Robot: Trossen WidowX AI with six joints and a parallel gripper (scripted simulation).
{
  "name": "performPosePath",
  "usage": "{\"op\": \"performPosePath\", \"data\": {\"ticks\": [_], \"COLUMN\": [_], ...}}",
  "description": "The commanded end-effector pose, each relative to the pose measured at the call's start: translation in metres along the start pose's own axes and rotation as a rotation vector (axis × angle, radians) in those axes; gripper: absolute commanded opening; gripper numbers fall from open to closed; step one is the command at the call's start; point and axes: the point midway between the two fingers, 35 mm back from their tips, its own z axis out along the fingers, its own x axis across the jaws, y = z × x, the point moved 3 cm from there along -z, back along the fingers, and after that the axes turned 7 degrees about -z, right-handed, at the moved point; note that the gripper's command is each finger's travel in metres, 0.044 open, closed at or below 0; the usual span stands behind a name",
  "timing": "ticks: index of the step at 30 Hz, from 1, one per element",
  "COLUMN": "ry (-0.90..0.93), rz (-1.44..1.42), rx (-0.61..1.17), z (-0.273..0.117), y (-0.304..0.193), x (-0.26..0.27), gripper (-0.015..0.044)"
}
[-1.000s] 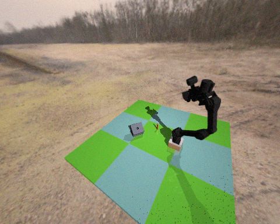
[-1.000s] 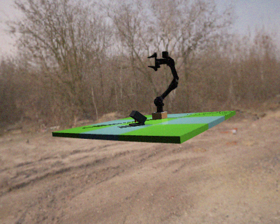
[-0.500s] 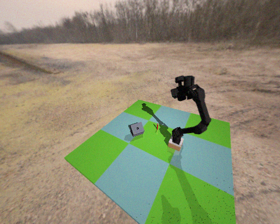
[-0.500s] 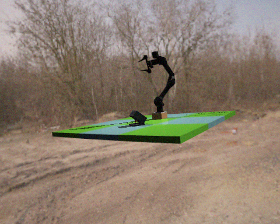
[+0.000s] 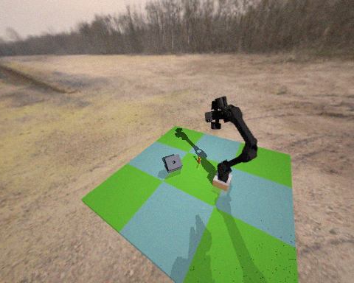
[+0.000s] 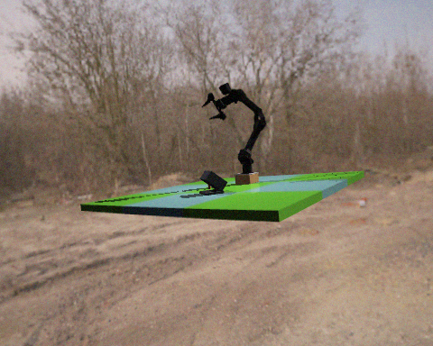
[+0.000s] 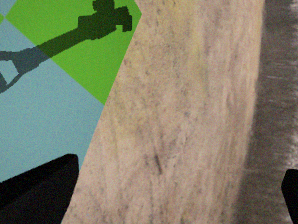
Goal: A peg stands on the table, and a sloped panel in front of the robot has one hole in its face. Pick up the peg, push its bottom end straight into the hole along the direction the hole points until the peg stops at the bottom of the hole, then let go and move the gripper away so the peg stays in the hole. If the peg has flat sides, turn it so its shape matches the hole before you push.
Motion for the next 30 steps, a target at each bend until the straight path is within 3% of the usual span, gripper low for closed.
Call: {"op": "performPosePath", "data": {"ticks": [1, 30], "ry": [0.067, 0.562], "rz": [0.082, 0.666], "rx": [-0.010, 0.149], "z": [0.023, 0.159], "y": [0.009, 0.058], "x": [0.008, 0.110], "gripper": [0.0440, 0.0440]}}
